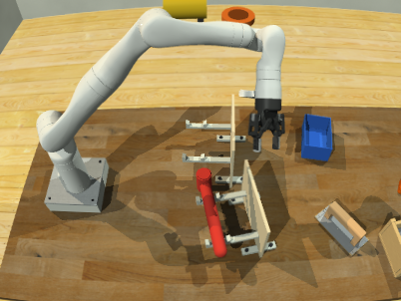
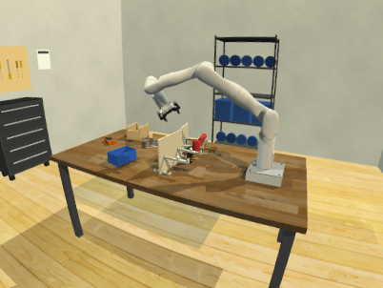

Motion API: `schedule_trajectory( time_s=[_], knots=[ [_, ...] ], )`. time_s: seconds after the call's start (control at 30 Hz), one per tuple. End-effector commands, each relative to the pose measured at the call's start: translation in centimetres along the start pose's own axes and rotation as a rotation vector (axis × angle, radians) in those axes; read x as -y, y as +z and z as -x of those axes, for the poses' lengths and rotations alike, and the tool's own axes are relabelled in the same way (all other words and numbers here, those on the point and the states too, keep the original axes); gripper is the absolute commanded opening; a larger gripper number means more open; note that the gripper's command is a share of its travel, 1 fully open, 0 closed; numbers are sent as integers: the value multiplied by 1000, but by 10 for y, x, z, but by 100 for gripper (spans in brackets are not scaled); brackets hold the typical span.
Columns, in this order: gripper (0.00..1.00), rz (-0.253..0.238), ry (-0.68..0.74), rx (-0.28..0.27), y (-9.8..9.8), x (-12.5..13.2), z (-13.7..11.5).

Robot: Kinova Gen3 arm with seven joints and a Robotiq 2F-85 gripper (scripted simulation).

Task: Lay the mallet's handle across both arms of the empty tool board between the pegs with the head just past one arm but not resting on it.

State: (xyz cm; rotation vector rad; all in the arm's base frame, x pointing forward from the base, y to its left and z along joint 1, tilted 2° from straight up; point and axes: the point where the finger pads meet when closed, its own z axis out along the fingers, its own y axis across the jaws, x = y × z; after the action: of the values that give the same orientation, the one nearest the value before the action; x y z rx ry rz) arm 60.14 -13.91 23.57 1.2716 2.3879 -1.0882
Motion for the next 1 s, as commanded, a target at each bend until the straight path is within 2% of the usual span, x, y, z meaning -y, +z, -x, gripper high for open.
schedule_trajectory(
  time_s=[0.0, 0.37, 0.43, 0.53, 0.87, 0.97],
  knots=[
    [100, 100, 102, -90, 17, 31, -9],
    [100, 218, 280, -320, 54, 62, -51],
    [100, 218, 280, -320, 54, 62, -51],
    [100, 267, 355, -417, 69, 75, -68],
    [100, 359, 496, -599, 98, 100, -101],
    [100, 373, 518, -628, 102, 104, -107]
  ],
)
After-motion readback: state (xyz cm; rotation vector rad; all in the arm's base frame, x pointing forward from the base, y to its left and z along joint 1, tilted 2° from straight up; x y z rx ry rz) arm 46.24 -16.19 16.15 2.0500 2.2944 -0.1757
